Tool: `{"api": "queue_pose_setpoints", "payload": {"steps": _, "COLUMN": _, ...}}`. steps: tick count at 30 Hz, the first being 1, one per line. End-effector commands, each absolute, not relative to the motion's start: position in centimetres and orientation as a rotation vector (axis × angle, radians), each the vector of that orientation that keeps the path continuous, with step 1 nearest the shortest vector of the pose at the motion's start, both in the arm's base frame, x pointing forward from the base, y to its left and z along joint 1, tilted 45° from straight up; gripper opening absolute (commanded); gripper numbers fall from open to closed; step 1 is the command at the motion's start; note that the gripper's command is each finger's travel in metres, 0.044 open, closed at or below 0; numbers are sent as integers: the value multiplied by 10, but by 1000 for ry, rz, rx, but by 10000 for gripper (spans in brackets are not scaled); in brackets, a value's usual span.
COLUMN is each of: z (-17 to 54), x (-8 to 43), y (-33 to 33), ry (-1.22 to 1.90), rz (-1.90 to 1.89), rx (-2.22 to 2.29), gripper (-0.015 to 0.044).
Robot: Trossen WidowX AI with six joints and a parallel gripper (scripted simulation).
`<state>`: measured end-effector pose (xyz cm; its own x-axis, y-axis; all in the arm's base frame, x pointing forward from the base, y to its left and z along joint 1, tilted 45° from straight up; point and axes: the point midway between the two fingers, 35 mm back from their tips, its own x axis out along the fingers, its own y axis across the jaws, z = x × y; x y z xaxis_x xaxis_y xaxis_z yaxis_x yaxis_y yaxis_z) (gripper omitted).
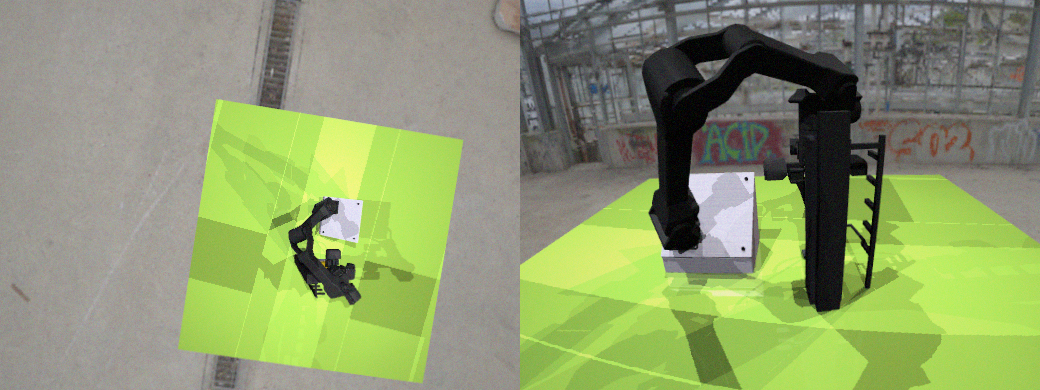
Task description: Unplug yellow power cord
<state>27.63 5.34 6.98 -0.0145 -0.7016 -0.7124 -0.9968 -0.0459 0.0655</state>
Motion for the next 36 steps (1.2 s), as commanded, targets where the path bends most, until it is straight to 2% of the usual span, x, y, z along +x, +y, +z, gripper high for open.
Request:
{"api": "queue_pose_setpoints", "payload": {"steps": 1, "z": 62, "x": 277, "y": 64, "ry": 1750, "rz": 827, "rx": -1790, "gripper": 0}}
{"api": "queue_pose_setpoints", "payload": {"steps": 26, "z": 38, "x": 272, "y": 96, "ry": 1747, "rz": 831, "rx": -1793, "gripper": 0}}
{"api": "queue_pose_setpoints", "payload": {"steps": 36, "z": 43, "x": 273, "y": 84, "ry": 1749, "rz": 828, "rx": -1798, "gripper": 263}}
